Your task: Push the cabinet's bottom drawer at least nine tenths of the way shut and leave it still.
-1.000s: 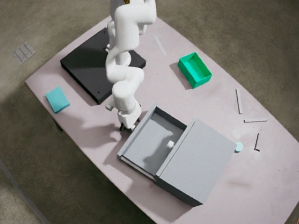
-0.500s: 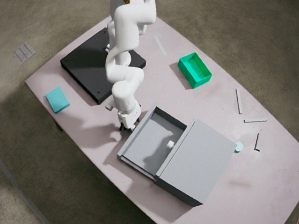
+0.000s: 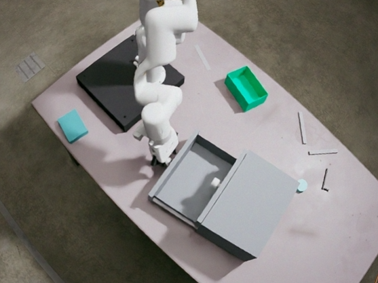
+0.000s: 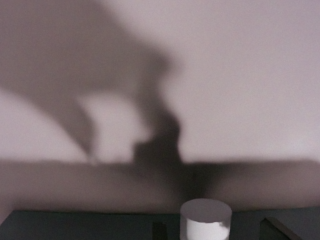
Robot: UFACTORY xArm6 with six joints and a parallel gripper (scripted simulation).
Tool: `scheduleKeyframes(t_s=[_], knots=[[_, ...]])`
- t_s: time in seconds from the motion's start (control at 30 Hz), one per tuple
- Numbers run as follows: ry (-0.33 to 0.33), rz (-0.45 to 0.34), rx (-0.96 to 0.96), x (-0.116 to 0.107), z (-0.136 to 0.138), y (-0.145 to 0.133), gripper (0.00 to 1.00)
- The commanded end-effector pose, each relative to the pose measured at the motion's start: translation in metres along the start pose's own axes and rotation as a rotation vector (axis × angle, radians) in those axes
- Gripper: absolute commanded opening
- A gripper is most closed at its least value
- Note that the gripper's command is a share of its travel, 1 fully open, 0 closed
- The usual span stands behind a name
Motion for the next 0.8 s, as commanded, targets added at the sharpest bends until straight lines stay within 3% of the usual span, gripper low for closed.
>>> scheduleKeyframes(t_s=[0.0, 0.77], knots=[[0.003, -0.002, -0.001, 0.004, -0.001, 0.000, 0.60], [0.003, -0.002, -0.001, 0.032, 0.001, 0.007, 0.60]])
Point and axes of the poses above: the point where the finger pads meet when closed, its own x axis out along the fingers, its own z axis across the jaws, y = z × x, the point moved 4 cm from there along -x, back along the fingers, and after that the axes turned 9 degrees about -x, right-handed, at the moved point
